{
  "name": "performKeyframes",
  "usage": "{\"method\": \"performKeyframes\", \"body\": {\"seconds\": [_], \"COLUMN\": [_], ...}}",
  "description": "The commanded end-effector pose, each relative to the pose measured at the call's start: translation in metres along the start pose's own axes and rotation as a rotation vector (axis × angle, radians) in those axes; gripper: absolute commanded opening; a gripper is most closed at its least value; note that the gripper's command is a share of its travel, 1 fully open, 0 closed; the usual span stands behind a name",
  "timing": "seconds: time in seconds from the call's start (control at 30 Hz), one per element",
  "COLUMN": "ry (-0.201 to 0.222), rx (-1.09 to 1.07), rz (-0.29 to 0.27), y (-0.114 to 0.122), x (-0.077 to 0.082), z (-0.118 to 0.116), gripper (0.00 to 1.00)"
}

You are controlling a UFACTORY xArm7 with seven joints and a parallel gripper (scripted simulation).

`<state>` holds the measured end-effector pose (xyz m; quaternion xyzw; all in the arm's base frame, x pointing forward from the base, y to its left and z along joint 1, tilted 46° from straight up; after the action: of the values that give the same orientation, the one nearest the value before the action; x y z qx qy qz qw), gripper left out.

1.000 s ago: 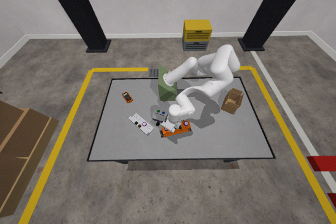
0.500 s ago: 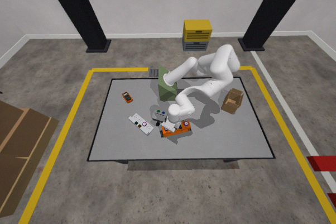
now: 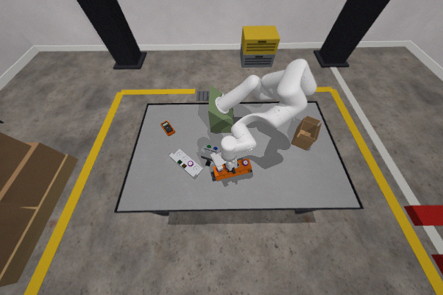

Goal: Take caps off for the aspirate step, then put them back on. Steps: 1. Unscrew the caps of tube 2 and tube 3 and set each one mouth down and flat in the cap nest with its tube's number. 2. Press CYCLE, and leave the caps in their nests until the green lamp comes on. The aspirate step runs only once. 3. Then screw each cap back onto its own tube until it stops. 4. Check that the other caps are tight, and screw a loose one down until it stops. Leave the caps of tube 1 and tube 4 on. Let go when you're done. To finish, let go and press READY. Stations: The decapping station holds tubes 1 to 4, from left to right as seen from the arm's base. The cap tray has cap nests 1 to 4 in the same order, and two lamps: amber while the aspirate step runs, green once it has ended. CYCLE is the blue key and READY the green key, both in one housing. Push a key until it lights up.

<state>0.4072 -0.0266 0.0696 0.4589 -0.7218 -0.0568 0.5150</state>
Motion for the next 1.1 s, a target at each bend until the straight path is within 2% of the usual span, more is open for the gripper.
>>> {"method": "performKeyframes", "body": {"seconds": [0.0,0.37,0.43,0.5,0.57,0.8,0.83,1.07], "ry": [0.020,0.018,0.018,0.018,0.019,0.019,0.019,0.019], "rx": [-0.279,-0.782,-0.782,-0.956,-1.031,-1.036,-1.036,-1.036], "rz": [0.005,0.010,0.010,0.012,0.013,0.013,0.013,0.013], "y": [-0.0015,-0.0015,-0.0015,-0.0015,-0.0015,-0.0015,-0.0016,-0.0016], "x": [0.0022,0.0022,0.0022,0.0022,0.0022,0.0022,0.0022,0.0022], "z": [-0.0027,-0.0027,-0.0027,-0.0028,-0.0028,-0.0030,-0.0030,-0.0030], "gripper": [0.46,0.46,0.46,0.46,0.46,0.46,0.00,0.00]}}
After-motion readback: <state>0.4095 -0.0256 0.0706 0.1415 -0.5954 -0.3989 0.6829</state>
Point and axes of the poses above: the point where the finger pads meet when closed, its own x axis back along the fingers, its own z axis across the jaws, y = z × x, the point moved 10 cm from there along x, back along the fingers, and after that the axes turned 10 degrees about x, right-handed, at the moved point
